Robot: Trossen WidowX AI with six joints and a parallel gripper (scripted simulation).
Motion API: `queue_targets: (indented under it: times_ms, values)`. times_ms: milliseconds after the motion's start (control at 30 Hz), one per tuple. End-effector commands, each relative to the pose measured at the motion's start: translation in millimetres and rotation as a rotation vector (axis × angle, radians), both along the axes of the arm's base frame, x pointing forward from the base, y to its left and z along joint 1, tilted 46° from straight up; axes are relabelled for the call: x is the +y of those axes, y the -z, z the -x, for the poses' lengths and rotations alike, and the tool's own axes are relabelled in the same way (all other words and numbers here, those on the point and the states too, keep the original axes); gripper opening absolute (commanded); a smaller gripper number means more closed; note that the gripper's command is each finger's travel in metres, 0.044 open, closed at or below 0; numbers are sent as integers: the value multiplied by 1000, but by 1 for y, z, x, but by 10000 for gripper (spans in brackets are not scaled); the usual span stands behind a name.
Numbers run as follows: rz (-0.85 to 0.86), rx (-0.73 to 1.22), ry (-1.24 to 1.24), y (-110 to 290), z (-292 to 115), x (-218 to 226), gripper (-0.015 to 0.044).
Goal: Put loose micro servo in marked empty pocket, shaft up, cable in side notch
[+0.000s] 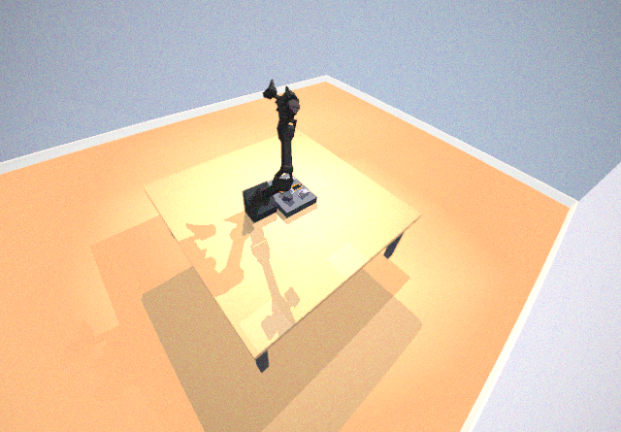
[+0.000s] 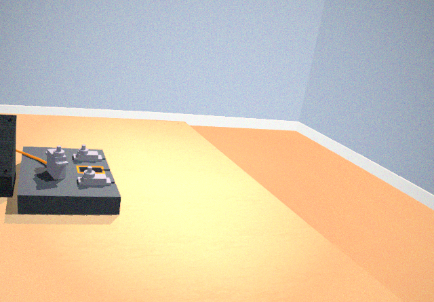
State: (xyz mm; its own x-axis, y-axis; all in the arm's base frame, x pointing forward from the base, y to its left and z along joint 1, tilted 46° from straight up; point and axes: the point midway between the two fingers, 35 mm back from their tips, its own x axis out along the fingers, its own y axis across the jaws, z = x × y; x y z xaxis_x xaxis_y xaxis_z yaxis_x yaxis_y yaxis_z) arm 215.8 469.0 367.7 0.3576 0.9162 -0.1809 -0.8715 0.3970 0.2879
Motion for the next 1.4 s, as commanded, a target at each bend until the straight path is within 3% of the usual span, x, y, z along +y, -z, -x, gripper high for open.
queue_targets:
  times_ms: [0,700,1367]
  values:
    - [101,-19,32,29,-13,-5,440]
    - [712,-113,132,171,-69,-82,440]
    - [1327,-125,4,273,-79,-195,440]
